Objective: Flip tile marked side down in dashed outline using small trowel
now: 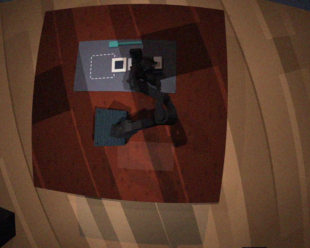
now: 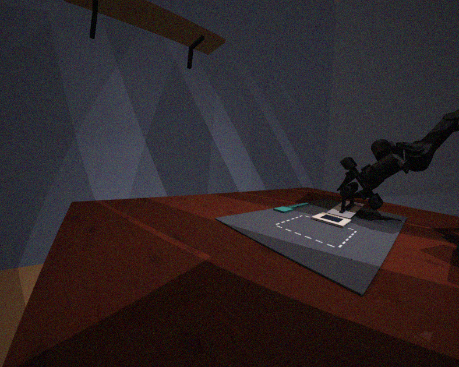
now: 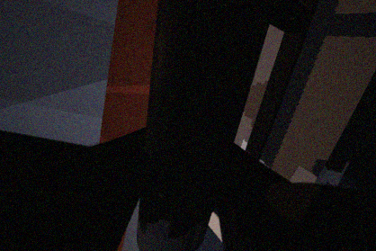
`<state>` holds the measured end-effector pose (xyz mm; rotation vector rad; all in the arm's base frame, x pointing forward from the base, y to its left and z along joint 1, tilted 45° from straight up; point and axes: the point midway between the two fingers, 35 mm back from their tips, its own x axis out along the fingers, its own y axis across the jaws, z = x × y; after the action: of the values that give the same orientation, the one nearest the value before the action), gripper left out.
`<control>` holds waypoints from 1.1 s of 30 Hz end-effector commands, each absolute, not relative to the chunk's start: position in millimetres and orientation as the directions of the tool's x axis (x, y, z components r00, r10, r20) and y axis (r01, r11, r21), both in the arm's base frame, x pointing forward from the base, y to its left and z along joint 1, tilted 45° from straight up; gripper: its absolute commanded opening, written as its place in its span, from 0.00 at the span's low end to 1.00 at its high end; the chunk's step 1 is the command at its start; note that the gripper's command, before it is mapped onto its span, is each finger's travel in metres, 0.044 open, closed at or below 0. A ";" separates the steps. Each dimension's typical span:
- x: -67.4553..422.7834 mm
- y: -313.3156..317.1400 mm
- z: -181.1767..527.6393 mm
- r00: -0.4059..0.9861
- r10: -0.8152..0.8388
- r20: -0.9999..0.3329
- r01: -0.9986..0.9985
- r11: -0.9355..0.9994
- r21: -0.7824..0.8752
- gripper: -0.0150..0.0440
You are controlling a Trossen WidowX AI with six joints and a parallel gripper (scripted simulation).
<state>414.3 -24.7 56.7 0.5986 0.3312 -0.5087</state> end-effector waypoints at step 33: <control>408.3 1.3 20.0 0.833 -0.344 -0.434 0.531 0.717 0.451 0.25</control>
<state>409.8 -4.3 24.8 0.5975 0.3267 -0.5009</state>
